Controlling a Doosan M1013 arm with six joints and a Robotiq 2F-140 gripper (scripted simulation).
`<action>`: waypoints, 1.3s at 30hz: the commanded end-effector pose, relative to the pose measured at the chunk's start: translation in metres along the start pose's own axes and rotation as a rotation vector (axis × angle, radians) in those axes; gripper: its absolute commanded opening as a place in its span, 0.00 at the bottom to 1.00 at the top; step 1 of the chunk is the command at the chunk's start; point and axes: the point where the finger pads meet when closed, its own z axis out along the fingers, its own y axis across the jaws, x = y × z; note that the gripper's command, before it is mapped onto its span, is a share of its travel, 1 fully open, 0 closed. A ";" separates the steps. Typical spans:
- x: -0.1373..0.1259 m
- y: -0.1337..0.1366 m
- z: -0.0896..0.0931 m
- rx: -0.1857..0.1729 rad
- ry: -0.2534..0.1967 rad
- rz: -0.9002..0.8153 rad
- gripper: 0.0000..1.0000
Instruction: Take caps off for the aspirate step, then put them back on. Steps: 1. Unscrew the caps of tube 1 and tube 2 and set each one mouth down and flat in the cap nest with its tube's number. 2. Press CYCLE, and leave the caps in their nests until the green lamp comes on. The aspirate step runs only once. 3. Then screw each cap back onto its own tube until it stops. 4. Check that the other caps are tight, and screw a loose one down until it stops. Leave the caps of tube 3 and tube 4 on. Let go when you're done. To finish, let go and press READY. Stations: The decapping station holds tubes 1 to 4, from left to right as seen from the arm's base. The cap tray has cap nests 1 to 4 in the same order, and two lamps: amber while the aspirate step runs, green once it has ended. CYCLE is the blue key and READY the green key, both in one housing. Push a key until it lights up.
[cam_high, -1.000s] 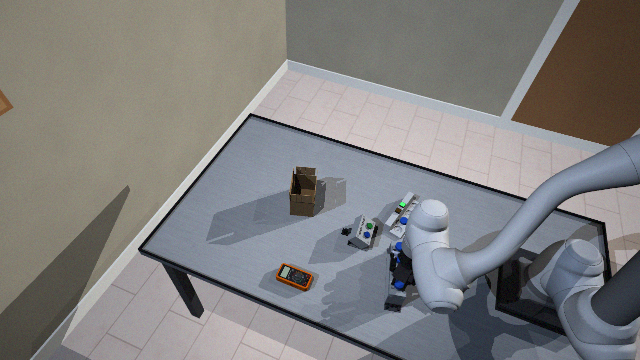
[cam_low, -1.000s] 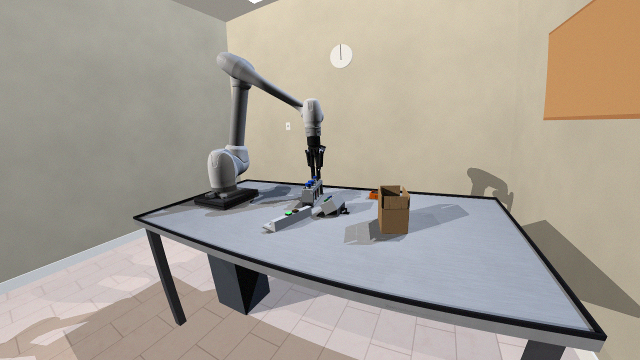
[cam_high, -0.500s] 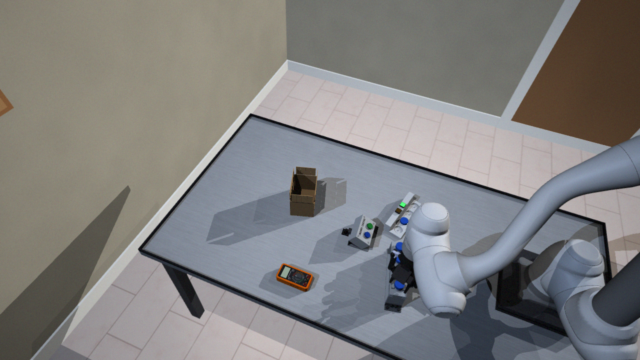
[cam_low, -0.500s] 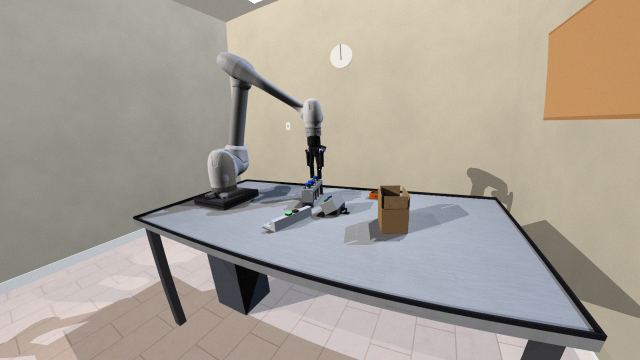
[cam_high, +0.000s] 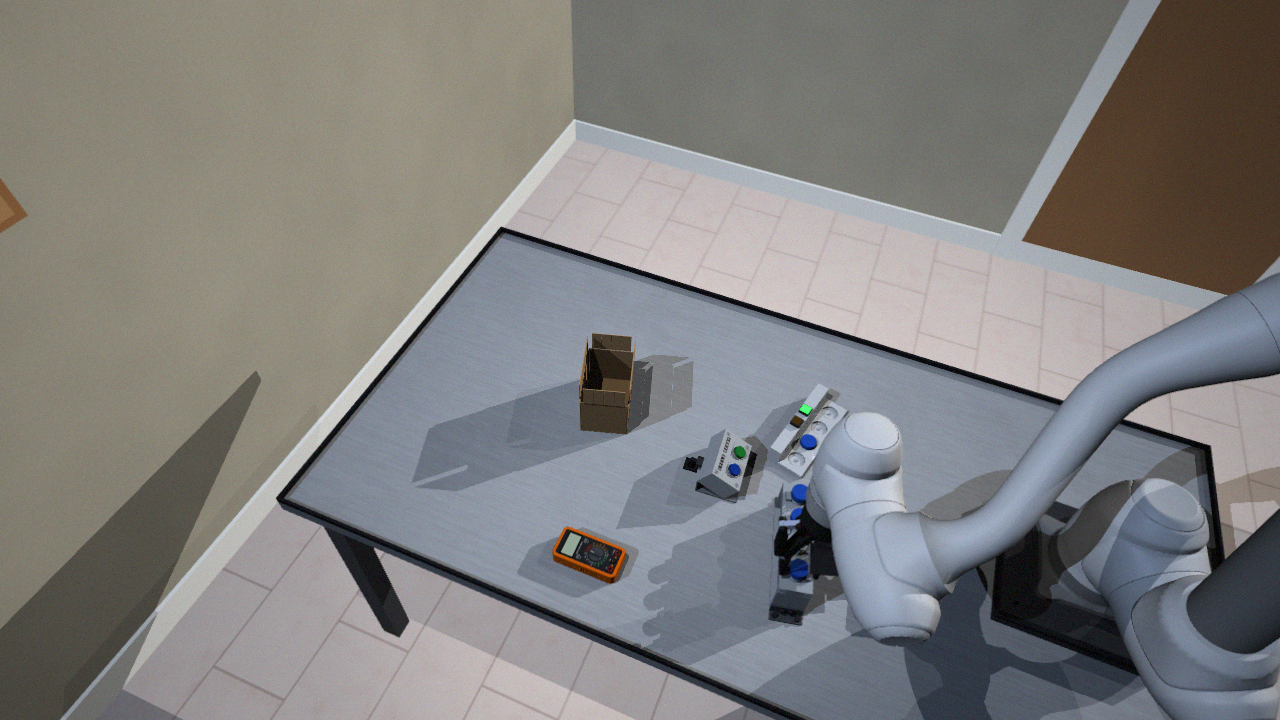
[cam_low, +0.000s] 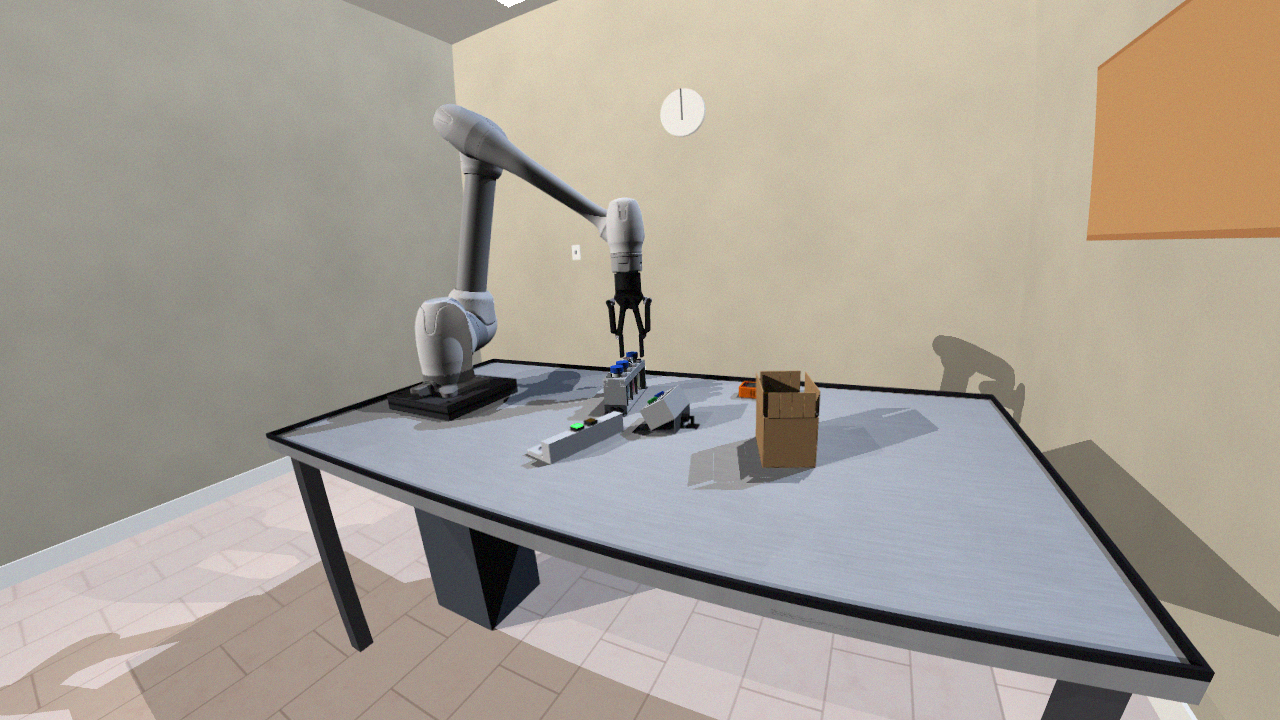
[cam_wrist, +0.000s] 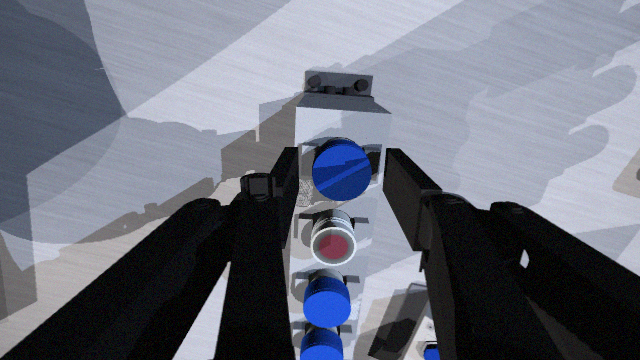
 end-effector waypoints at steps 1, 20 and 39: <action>0.000 0.000 -0.001 0.001 0.030 -0.278 0.41; 0.000 0.000 -0.001 -0.001 0.032 -0.457 0.30; 0.000 0.000 0.000 0.007 0.031 0.042 0.30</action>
